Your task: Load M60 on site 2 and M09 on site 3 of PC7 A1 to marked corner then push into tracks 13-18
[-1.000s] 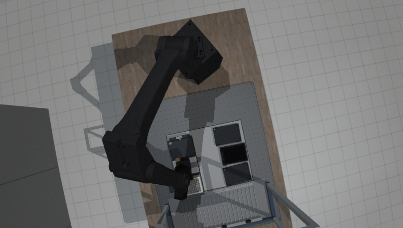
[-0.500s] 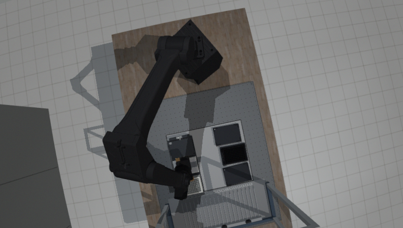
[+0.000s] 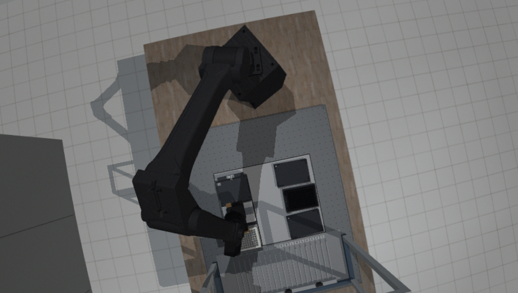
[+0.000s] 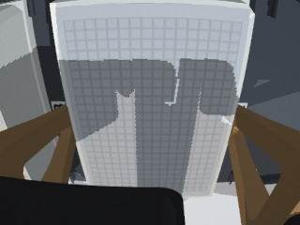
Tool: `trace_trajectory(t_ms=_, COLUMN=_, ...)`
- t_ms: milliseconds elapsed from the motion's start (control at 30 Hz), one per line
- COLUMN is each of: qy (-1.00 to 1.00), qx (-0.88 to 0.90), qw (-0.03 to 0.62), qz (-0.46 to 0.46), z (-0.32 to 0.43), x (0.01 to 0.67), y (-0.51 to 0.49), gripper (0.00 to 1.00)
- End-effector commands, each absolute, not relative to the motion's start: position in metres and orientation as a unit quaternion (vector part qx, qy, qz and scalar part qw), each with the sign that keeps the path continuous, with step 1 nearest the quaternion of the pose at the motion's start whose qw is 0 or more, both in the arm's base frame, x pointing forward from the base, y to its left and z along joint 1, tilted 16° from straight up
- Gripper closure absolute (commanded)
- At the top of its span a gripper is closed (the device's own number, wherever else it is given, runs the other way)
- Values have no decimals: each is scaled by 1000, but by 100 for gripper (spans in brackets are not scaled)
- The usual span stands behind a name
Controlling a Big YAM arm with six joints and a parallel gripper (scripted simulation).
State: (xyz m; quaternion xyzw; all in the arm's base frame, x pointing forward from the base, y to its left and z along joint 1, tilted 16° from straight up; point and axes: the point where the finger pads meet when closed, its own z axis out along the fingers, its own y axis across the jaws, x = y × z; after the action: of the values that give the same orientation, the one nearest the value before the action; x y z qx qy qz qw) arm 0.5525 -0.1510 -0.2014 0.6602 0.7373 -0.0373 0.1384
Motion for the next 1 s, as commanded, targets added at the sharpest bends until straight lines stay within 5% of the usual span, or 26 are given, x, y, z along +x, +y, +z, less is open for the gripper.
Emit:
trace_trajectory(t_ms=0, qy=734, qx=663, qw=146, qz=-34, z=-202, x=559, y=-162, gripper=100)
trace_trajectory(t_ms=933, qy=733, qx=663, qw=146, qz=-33, z=-201, x=562, y=-162, gripper=100)
trace_trajectory(t_ms=967, qy=735, qx=660, qw=150, qz=-31, z=-191, x=564, y=-155, gripper=4)
